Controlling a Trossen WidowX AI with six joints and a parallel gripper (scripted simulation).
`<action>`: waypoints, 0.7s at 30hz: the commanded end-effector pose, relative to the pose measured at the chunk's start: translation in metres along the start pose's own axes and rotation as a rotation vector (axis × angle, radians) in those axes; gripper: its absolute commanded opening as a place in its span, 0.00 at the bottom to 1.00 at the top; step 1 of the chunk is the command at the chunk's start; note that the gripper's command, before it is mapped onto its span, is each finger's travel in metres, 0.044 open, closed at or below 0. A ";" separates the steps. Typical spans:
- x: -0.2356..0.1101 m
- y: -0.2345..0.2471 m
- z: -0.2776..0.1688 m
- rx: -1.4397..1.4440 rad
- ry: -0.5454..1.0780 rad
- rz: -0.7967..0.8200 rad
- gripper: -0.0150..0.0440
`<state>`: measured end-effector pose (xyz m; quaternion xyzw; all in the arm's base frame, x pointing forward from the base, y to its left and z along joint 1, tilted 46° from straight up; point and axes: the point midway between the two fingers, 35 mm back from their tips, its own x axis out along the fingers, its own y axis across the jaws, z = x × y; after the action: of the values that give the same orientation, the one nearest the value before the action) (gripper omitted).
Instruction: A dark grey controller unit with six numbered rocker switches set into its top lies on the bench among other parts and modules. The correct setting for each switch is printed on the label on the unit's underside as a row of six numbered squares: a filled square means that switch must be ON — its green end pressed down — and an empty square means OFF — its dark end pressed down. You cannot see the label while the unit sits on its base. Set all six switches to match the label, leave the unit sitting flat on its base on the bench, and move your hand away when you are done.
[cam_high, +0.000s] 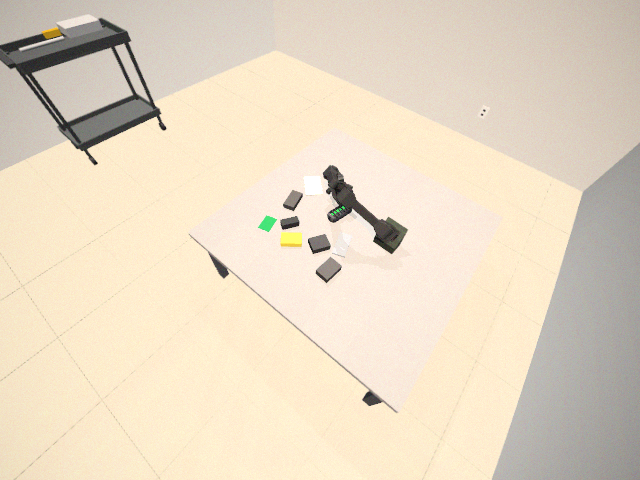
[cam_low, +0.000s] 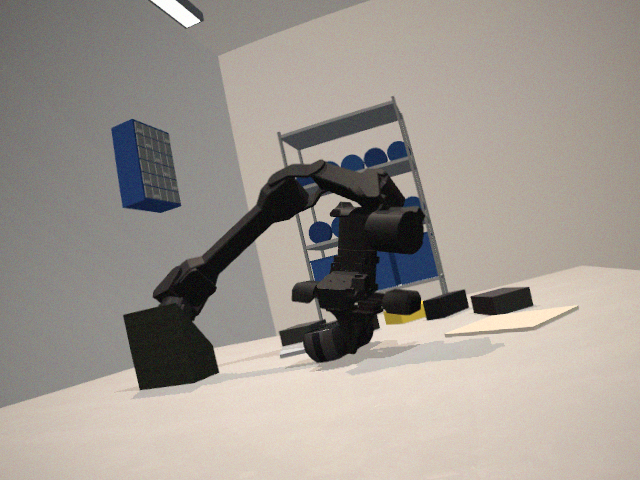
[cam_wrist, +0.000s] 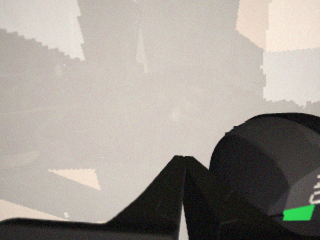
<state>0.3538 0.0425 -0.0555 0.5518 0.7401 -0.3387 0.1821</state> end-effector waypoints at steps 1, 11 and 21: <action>-0.001 -0.002 -0.001 0.002 0.003 0.004 0.25; 0.001 -0.010 0.000 0.002 0.003 0.004 0.25; 0.005 -0.022 0.000 0.003 0.003 0.004 0.25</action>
<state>0.3408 0.0410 -0.0523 0.5580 0.7356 -0.3358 0.1865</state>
